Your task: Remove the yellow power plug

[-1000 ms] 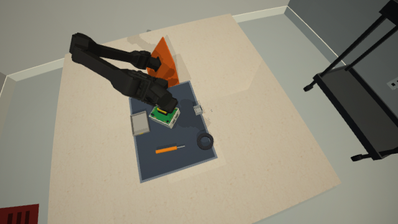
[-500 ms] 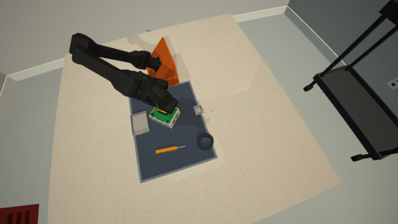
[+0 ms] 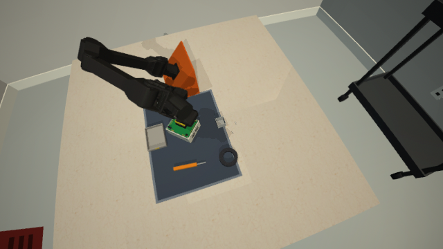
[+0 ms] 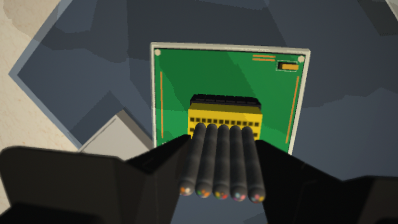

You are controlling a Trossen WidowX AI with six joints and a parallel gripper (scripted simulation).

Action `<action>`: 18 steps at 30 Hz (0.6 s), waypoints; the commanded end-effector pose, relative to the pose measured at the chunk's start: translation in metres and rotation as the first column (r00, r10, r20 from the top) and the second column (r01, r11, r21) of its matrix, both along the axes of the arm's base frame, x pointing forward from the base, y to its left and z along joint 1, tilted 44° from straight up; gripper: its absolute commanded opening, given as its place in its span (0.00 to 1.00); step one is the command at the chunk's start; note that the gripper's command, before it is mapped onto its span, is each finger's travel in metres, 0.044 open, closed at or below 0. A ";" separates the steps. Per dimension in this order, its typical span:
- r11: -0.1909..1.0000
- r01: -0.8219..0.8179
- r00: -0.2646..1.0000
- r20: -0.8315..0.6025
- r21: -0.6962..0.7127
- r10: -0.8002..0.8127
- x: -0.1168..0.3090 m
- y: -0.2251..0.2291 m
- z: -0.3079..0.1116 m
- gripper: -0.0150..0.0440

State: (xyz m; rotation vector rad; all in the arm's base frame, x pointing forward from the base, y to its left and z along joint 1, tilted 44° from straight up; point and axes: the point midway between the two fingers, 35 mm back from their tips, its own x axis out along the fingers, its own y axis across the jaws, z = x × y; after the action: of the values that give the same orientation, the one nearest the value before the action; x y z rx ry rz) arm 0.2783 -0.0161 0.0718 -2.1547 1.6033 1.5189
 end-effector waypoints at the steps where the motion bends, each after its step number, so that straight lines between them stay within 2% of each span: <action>1: 1.000 0.001 1.000 -0.014 -0.012 -0.001 0.002 0.012 0.009 0.25; 7: 0.998 0.028 0.999 -0.043 -0.047 -0.030 0.005 0.017 0.009 0.25; 18: 0.991 -0.090 0.993 0.081 0.097 0.082 -0.009 0.011 0.021 0.25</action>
State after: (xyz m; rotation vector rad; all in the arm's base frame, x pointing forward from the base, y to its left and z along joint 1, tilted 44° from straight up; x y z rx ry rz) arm 0.2773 -0.0137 0.0794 -2.1853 1.4885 1.4863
